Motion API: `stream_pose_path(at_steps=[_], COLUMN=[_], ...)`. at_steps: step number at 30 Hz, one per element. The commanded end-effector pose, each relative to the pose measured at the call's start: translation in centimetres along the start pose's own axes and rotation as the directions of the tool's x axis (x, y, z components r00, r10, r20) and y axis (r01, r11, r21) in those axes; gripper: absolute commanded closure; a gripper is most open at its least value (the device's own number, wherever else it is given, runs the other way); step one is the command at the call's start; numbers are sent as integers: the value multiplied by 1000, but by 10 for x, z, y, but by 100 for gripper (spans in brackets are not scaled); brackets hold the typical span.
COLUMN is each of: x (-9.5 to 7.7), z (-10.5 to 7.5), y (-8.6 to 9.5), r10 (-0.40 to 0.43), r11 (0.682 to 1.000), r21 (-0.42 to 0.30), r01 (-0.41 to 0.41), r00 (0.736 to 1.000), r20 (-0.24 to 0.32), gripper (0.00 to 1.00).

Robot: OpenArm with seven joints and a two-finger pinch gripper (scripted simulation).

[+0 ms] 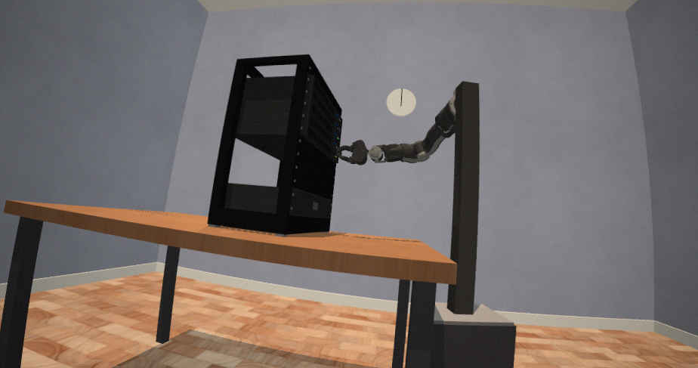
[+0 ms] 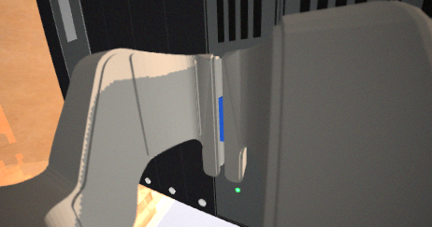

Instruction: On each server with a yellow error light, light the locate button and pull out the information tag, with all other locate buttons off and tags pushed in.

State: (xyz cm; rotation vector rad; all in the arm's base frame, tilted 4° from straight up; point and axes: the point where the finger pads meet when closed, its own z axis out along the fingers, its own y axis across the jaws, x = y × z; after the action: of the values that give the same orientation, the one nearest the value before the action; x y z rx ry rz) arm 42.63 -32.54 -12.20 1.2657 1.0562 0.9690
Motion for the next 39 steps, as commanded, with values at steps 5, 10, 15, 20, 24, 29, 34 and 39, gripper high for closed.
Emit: stream_pose_path(at_steps=[5, 10, 15, 20, 24, 29, 34, 39], x=[1, 1, 1, 1, 1, 1, 1, 1], z=[-10, -12, -12, -17, -24, -24, -24, -27], y=[4, 4, 4, 5, 5, 4, 4, 5], r10=[3, 3, 3, 3, 2, 3, 3, 2], r11=[1000, 1000, 1000, 1000, 1000, 1000, 1000, 1000], r21=[-16, -14, -14, -16, -16, -15, -15, -16], r01=[-3, -3, -3, -3, -3, -3, -3, -3], r00=[1000, 1000, 1000, 1000, 1000, 1000, 1000, 1000], r20=[-5, -4, -4, -5, -5, -4, -4, -5], gripper=[100, 100, 100, 100, 100, 100, 100, 100])
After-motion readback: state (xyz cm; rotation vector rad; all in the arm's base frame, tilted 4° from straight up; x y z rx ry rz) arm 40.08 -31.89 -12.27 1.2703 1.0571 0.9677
